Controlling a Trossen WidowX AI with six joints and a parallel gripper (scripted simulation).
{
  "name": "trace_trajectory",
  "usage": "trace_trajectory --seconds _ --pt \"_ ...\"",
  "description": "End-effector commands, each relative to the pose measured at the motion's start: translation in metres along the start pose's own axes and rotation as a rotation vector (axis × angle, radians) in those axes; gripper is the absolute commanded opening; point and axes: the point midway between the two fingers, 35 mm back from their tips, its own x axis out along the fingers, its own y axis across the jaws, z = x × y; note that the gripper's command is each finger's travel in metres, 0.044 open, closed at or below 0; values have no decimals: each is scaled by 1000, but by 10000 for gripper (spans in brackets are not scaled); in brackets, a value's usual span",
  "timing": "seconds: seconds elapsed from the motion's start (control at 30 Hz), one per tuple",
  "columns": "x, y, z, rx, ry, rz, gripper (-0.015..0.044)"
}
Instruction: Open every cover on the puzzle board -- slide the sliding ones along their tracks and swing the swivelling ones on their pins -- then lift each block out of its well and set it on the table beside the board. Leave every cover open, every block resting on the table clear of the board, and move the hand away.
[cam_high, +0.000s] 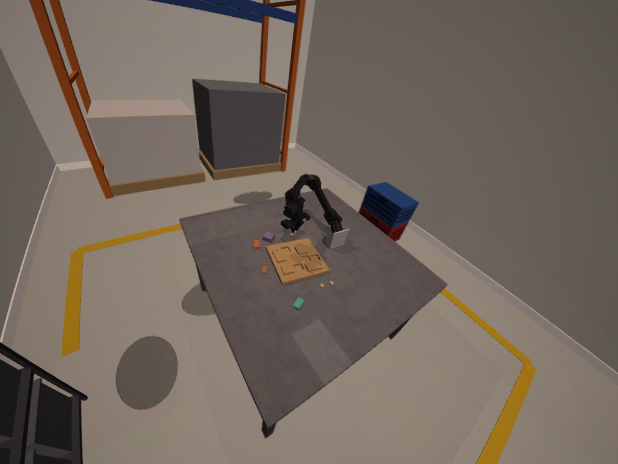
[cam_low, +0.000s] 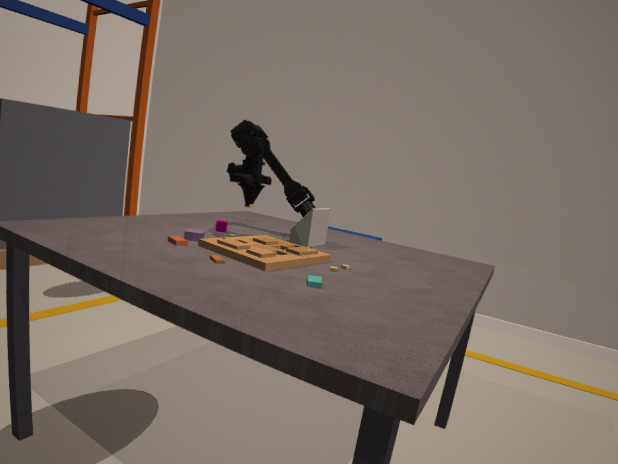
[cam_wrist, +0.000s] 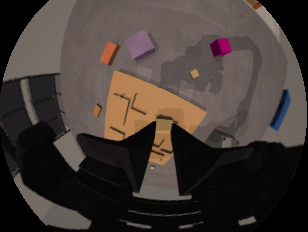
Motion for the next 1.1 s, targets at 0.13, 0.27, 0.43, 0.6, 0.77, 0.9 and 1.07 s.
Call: trace_trajectory --seconds 0.13,0.27,0.43,0.6,0.77,0.9,1.07 --pt "3 -27 22 -9 -6 -8 80" --pt "4 -40 30 -9 -7 -9 80" --pt "6 -56 40 -10 -9 -10 80" --pt "8 -74 49 -10 -11 -12 80" --pt "11 -91 56 -10 -14 -14 80" --pt "14 -106 61 -10 -17 -15 80" --pt "18 -124 66 -9 -20 -18 80"
